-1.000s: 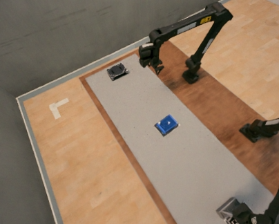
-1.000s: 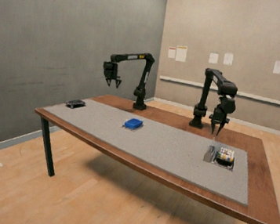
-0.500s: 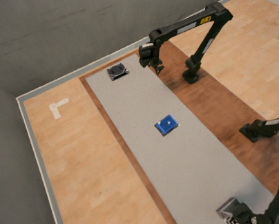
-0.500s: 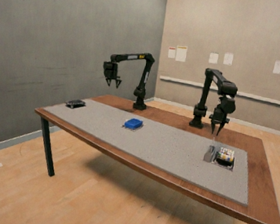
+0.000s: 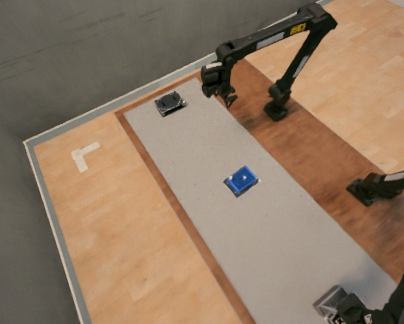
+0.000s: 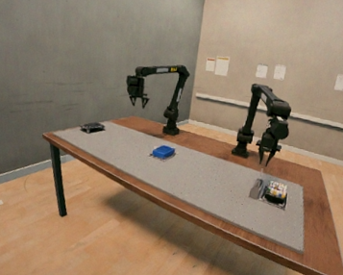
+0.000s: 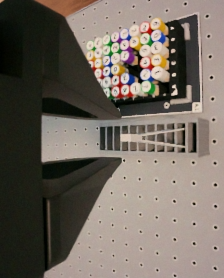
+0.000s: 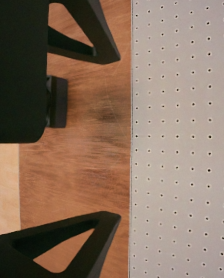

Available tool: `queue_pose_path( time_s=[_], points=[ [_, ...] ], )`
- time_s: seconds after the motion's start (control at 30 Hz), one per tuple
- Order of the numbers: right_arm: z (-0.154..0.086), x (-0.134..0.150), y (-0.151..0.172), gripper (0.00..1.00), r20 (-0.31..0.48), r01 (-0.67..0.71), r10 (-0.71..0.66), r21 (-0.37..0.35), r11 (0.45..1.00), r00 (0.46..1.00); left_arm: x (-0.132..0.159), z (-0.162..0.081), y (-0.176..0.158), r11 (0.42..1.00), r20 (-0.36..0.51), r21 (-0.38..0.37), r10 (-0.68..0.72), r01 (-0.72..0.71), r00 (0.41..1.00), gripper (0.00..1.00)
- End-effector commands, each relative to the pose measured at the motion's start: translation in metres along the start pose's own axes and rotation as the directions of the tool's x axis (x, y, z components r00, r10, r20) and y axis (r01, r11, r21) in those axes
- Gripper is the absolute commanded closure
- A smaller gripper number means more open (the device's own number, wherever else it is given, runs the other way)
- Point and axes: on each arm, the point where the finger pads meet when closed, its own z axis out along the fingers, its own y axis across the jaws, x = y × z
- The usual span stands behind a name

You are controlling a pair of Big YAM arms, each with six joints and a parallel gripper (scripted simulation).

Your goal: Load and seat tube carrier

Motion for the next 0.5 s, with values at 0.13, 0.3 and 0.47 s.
queue_pose_path(
  time_s=[0.13,0.3,0.47],
  points=[
    [-0.012,-0.008,-0.001,0.0,0.032,-0.013,0.013,0.008,1.0,0.999,-0.004,-0.005,0.013,1.0,0.031,-0.013,-0.007,0.008,0.999,0.76],
    [-0.012,-0.008,-0.001,0.0,0.032,-0.013,0.013,0.008,1.0,0.999,-0.001,0.017,0.011,1.0,0.003,-0.001,-0.007,0.007,1.0,0.76],
    [-0.012,-0.008,-0.001,0.0,0.032,-0.013,0.013,0.008,1.0,0.999,0.0,0.022,0.011,1.0,0.003,-0.001,-0.007,0.007,1.0,0.76]
  ],
)
